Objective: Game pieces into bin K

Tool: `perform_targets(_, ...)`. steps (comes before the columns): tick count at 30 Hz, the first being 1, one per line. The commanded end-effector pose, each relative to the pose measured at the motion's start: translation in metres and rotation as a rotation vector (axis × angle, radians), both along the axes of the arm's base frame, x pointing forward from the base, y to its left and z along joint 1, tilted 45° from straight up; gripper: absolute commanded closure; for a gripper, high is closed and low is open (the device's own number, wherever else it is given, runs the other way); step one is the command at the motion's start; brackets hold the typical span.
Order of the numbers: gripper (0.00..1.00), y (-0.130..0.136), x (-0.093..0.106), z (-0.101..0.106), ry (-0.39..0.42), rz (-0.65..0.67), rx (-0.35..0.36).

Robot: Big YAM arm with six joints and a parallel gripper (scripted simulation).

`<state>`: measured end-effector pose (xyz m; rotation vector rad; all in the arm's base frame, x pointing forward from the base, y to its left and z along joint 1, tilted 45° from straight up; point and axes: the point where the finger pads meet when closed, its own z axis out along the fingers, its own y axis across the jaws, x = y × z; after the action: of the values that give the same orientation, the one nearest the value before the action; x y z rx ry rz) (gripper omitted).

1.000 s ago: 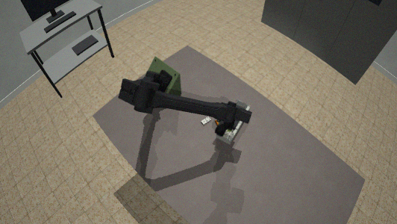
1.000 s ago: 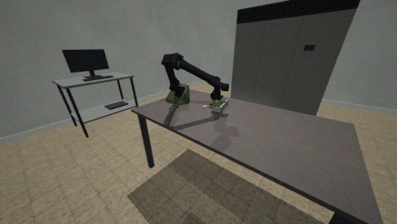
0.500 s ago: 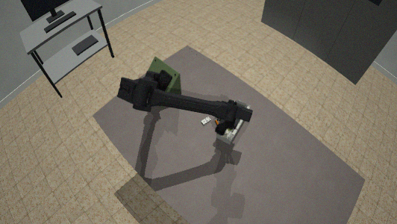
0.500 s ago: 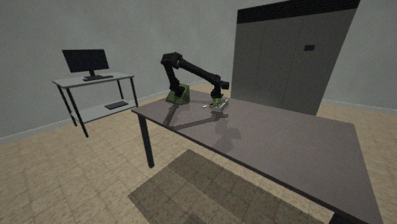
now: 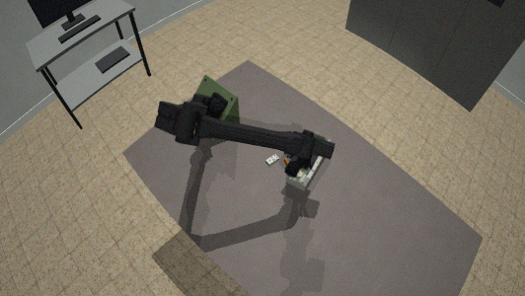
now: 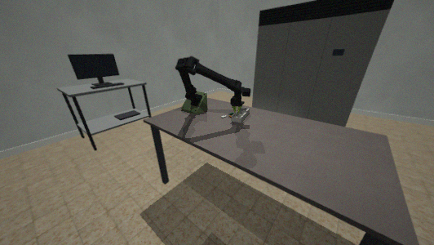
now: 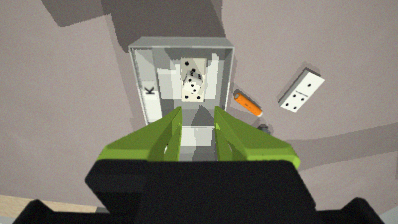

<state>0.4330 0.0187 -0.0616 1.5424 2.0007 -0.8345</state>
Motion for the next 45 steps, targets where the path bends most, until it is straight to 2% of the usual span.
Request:
perform_targets(1,0.71,0.025,0.028,0.029,-0.086,0.019,0.023)
perform_targets(4,0.71,0.009,0.030,0.029,-0.086,-0.017,0.021)
perform_targets(6,0.71,0.016,0.030,0.029,-0.087,0.002,0.023)
perform_targets(7,0.71,0.009,0.032,0.031,-0.074,0.001,0.020)
perform_targets(9,0.71,0.013,0.031,0.031,-0.076,0.008,0.021)
perform_targets(10,0.61,0.018,0.007,0.022,-0.104,-0.017,0.019)
perform_targets(11,0.61,0.017,-0.001,0.022,-0.138,-0.053,0.022)
perform_targets(13,0.61,0.017,-0.001,0.022,-0.138,-0.053,0.022)
perform_targets(15,0.61,0.014,-0.018,0.022,-0.204,-0.122,0.024)
perform_targets(19,0.61,0.009,-0.051,0.024,-0.262,-0.180,0.025)
perform_targets(27,0.61,0.001,-0.118,0.026,-0.214,-0.141,0.027)
perform_targets(30,0.61,0.000,-0.120,0.026,-0.210,-0.139,0.025)
perform_targets(31,0.61,-0.002,-0.101,0.032,-0.242,-0.169,0.036)
perform_targets(32,0.61,-0.003,-0.101,0.032,-0.242,-0.173,0.035)
perform_targets(34,0.61,0.005,-0.102,0.030,-0.236,-0.147,0.035)
perform_targets(36,0.61,0.003,-0.114,0.024,-0.212,-0.137,0.025)
perform_targets(40,0.61,-0.001,-0.124,0.021,-0.192,-0.137,0.016)
perform_targets(45,0.61,-0.001,-0.120,0.019,-0.199,-0.142,0.020)
